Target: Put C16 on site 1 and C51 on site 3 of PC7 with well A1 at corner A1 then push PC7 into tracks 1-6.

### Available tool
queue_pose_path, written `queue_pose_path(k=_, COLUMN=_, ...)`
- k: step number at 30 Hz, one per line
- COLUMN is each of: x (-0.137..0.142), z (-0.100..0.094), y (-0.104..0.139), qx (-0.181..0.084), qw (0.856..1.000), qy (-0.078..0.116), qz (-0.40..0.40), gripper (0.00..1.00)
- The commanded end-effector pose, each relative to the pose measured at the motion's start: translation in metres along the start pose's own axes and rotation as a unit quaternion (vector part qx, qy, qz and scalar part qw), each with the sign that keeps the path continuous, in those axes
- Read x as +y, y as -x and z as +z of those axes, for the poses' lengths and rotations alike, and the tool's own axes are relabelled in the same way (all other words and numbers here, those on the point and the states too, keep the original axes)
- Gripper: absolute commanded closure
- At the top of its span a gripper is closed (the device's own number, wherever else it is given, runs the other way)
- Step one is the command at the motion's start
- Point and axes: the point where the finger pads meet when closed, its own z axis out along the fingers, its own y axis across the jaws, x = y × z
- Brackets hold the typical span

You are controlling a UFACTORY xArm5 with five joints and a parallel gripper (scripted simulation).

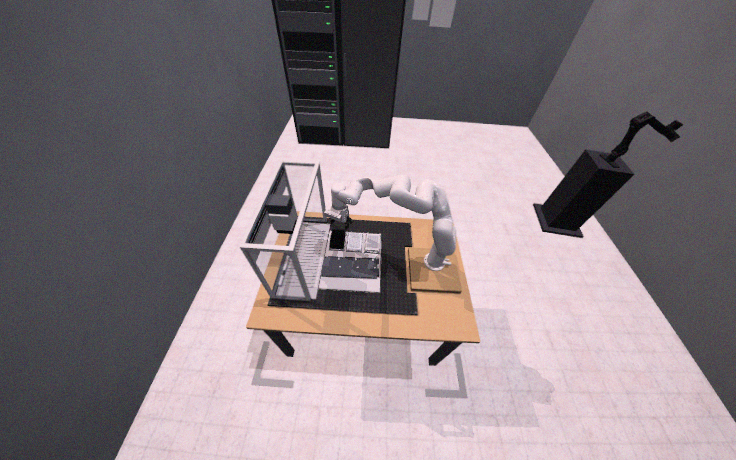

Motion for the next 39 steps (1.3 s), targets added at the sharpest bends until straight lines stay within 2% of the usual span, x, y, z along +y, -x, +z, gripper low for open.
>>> queue_pose_path(k=1, x=0.022, z=0.008, y=0.001, qx=0.002, qw=0.997, qy=-0.008, qz=-0.076, gripper=0.00)
queue_pose_path(k=8, x=0.025, z=0.010, y=0.001, qx=-0.001, qw=0.981, qy=-0.011, qz=-0.192, gripper=0.00)
queue_pose_path(k=21, x=0.025, z=0.010, y=0.001, qx=-0.001, qw=0.981, qy=-0.011, qz=-0.193, gripper=0.00)
queue_pose_path(k=39, x=0.025, z=0.037, y=0.001, qx=-0.001, qw=0.981, qy=-0.011, qz=-0.193, gripper=0.00)
